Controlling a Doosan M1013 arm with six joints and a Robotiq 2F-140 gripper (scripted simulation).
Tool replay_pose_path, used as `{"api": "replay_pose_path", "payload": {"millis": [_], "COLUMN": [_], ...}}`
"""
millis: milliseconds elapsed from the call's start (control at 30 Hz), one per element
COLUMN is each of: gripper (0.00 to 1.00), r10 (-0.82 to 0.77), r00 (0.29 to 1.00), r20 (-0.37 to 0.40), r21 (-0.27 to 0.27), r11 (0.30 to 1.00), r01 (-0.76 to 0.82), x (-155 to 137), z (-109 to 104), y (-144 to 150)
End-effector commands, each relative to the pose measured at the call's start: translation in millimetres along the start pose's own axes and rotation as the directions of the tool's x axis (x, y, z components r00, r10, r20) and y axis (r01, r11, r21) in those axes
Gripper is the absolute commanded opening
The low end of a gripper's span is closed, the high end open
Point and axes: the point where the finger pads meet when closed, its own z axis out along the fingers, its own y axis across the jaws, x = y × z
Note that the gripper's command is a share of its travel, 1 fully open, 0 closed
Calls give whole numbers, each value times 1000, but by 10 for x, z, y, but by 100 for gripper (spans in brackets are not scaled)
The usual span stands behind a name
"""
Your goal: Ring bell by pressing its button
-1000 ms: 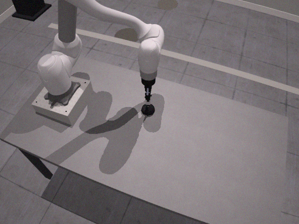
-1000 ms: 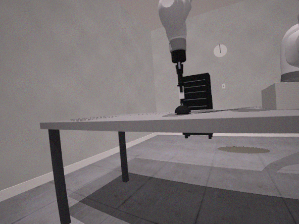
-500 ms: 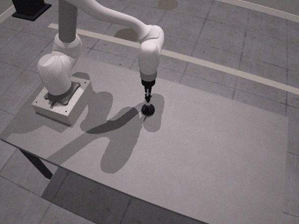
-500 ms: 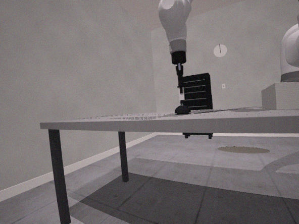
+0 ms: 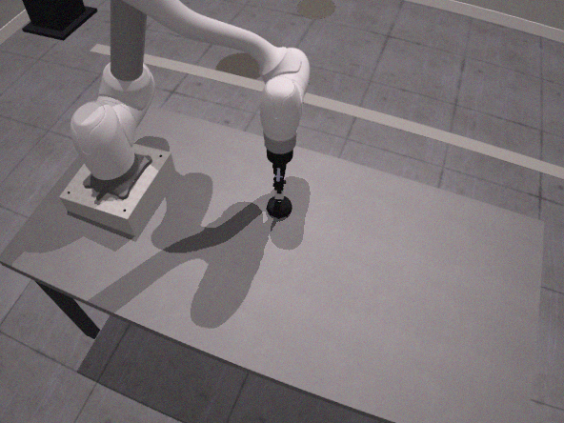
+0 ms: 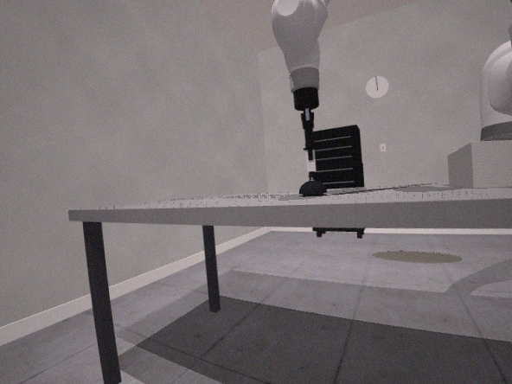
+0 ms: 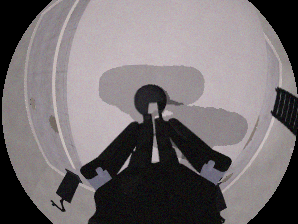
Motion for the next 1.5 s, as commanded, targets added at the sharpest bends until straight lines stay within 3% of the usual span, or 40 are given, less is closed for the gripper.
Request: {"api": "replay_pose_path", "payload": {"millis": [0,1467], "gripper": [0,0], "r10": [0,0], "r00": [1000,1000], "r20": [0,0], "r21": [0,0], "r11": [1000,1000], "r01": [0,0], "x": [0,0], "z": [-1,99], "y": [0,0]}}
